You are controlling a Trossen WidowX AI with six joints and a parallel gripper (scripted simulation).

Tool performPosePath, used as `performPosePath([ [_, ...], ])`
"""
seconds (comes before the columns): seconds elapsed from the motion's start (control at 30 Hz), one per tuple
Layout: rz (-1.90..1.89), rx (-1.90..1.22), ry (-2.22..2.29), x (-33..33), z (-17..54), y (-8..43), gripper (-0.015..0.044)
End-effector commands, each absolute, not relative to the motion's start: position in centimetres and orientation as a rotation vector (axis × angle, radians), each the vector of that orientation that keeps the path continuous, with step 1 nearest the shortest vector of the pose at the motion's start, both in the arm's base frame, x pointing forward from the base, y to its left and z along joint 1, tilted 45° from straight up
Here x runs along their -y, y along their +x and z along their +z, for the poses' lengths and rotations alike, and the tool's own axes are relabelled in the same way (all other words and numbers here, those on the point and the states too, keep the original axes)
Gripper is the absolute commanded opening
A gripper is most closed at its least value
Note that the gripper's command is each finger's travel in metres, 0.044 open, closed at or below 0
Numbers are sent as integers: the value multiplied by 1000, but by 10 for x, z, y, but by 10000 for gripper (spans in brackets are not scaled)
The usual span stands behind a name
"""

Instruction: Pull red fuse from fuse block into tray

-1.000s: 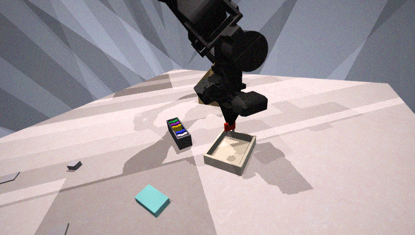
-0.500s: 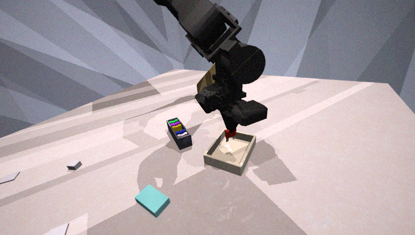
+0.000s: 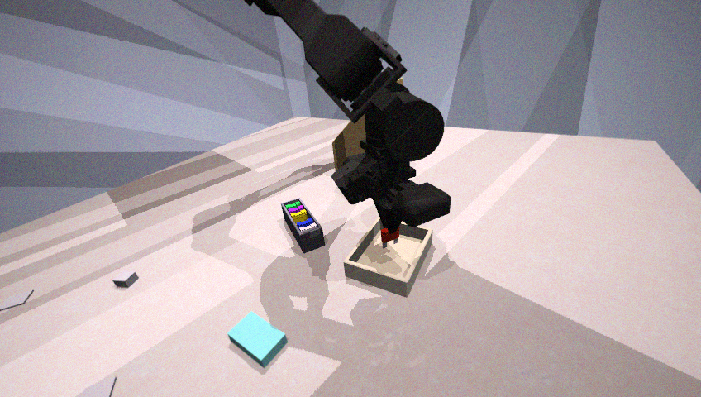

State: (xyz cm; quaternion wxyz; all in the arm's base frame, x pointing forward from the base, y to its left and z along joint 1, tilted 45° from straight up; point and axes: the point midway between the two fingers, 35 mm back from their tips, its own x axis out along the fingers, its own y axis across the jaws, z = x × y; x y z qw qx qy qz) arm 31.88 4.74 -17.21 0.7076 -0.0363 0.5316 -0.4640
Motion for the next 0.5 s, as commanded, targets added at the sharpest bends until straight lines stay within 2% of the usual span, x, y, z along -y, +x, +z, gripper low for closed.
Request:
performPosePath([
  [0.0,-1030,-1180,-80,-48,-172,319,53],
  [0.33,-1030,-1180,-80,-48,-172,319,315],
  [0.47,-1030,-1183,-87,-72,-148,318,330],
])
